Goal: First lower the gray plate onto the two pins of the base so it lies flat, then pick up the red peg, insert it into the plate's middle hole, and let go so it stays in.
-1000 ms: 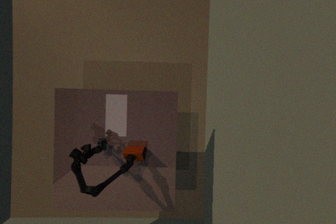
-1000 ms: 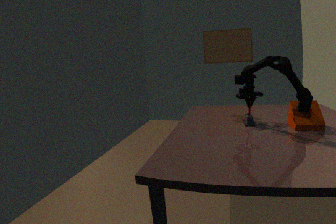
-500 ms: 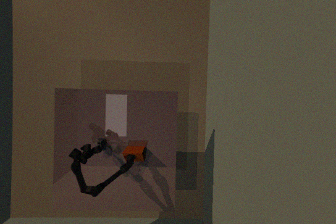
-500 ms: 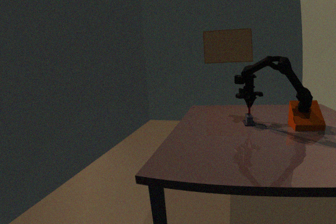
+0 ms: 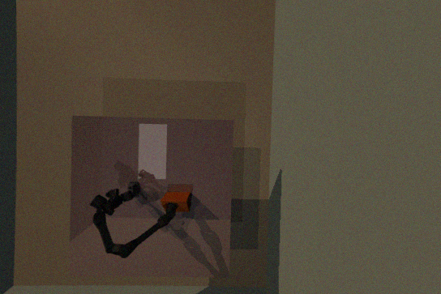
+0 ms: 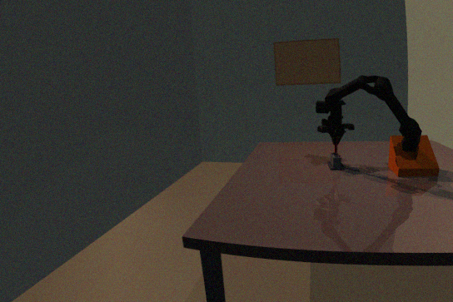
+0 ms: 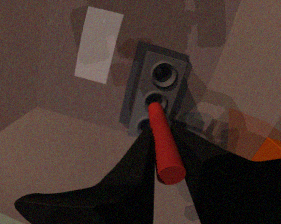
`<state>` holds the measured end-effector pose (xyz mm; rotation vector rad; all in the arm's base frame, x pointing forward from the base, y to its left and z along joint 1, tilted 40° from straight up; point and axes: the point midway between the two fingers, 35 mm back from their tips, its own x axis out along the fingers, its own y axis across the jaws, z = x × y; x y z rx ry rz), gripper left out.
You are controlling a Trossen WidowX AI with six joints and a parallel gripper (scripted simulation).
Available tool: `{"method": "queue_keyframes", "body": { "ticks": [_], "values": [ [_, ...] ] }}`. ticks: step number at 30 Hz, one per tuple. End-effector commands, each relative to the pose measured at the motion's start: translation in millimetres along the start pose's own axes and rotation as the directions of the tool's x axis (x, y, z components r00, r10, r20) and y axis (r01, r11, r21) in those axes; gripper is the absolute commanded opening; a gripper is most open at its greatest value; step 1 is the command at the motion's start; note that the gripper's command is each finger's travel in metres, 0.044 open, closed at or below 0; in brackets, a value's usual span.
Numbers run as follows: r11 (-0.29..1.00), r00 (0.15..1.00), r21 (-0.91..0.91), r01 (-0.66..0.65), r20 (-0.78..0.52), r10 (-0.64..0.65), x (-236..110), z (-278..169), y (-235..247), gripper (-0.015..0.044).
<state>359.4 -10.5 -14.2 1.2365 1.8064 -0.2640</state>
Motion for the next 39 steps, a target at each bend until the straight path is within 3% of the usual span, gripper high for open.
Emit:
{"method": "queue_keyframes", "body": {
  "ticks": [1,39],
  "values": [
    [1.0,1.0,-0.005,0.001,0.004,-0.001,-1.0,0.9,0.4,0.0],
    [1.0,1.0,-0.001,0.0,0.001,0.0,3.7,1.8,1.2,0.0]
  ]
}}
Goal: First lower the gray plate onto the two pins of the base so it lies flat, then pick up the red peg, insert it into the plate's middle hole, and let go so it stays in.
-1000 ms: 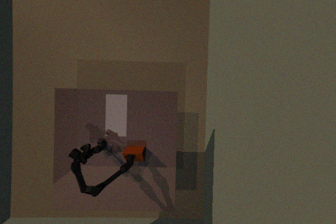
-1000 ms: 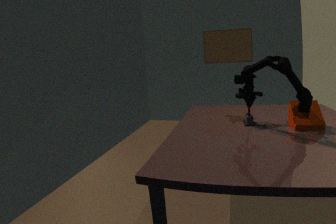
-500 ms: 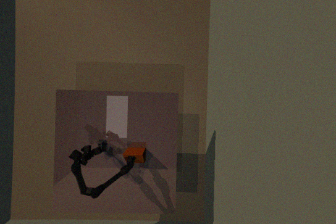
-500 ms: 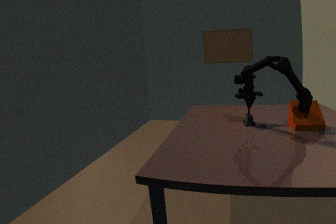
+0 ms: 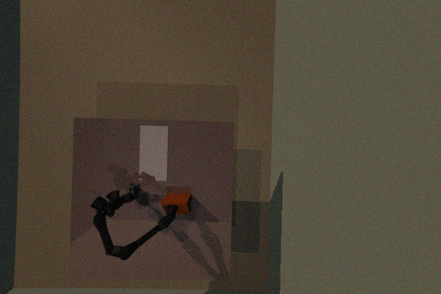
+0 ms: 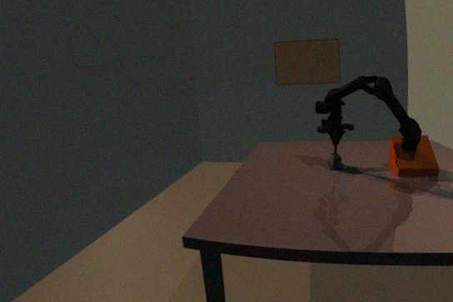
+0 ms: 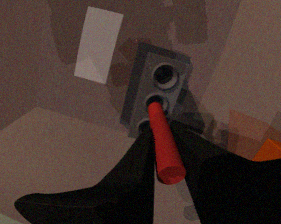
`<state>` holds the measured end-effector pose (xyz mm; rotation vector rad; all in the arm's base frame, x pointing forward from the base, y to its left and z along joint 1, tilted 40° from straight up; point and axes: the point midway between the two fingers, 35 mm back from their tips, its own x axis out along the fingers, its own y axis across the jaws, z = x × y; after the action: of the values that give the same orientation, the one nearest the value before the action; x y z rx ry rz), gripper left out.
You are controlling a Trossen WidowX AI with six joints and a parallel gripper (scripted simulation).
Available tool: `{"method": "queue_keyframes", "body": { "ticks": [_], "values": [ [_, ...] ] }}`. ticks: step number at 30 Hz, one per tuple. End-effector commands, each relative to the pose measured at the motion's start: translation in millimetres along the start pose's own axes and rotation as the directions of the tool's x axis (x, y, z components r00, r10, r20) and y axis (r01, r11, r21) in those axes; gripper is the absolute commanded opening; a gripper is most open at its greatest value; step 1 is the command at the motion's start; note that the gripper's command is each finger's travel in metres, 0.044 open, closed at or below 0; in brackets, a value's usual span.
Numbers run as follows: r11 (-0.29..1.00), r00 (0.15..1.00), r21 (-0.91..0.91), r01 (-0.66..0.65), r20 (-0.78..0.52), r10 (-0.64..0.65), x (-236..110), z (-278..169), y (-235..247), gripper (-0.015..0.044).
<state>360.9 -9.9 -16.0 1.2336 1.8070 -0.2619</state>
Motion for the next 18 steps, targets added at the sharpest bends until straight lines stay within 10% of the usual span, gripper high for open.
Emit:
{"method": "queue_keyframes", "body": {
  "ticks": [1,18],
  "values": [
    [1.0,1.0,0.001,-0.001,0.002,0.001,3,0,0,0.0],
    [1.0,1.0,-0.008,0.002,0.007,-0.002,12,1,0,0.0]
  ]
}}
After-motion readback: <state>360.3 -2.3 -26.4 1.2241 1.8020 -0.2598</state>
